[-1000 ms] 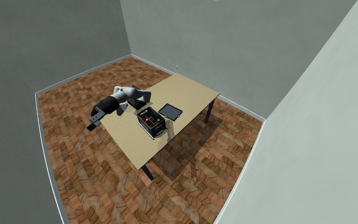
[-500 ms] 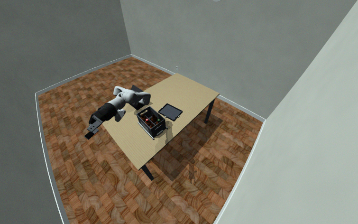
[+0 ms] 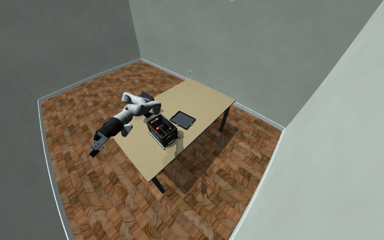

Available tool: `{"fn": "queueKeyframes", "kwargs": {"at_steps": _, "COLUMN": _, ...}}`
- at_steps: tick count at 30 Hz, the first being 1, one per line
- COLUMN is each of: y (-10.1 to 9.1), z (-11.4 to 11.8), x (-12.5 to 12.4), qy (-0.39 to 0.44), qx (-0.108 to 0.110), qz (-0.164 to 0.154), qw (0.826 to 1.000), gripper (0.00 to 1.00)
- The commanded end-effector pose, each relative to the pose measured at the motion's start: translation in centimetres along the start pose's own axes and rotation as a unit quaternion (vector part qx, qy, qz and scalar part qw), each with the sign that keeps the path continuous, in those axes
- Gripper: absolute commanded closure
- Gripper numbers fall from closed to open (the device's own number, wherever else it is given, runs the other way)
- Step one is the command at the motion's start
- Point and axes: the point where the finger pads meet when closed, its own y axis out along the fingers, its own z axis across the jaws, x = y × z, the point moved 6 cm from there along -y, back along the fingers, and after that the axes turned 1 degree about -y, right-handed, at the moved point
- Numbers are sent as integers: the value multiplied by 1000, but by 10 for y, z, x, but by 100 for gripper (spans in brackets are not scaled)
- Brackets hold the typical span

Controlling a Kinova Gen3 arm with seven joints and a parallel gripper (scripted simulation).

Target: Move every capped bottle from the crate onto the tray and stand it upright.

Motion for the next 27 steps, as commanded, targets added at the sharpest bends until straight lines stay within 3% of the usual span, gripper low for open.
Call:
{"fn": "queueKeyframes", "kwargs": {"at_steps": 1, "y": 5, "z": -13, "x": -3, "qy": -6, "qx": 3, "qz": -3, "qw": 1000, "gripper": 0}}
{"fn": "queueKeyframes", "kwargs": {"at_steps": 4, "y": 4, "z": -9, "x": -2, "qy": -1, "qx": 0, "qz": -1, "qw": 1000, "gripper": 0}}
{"fn": "queueKeyframes", "kwargs": {"at_steps": 20, "y": 15, "z": -37, "x": -11, "qy": -6, "qx": 3, "qz": -3, "qw": 1000, "gripper": 0}}
{"fn": "queueKeyframes", "kwargs": {"at_steps": 27, "y": -9, "z": -36, "x": -14, "qy": 25, "qx": -26, "qz": -26, "qw": 999, "gripper": 0}}
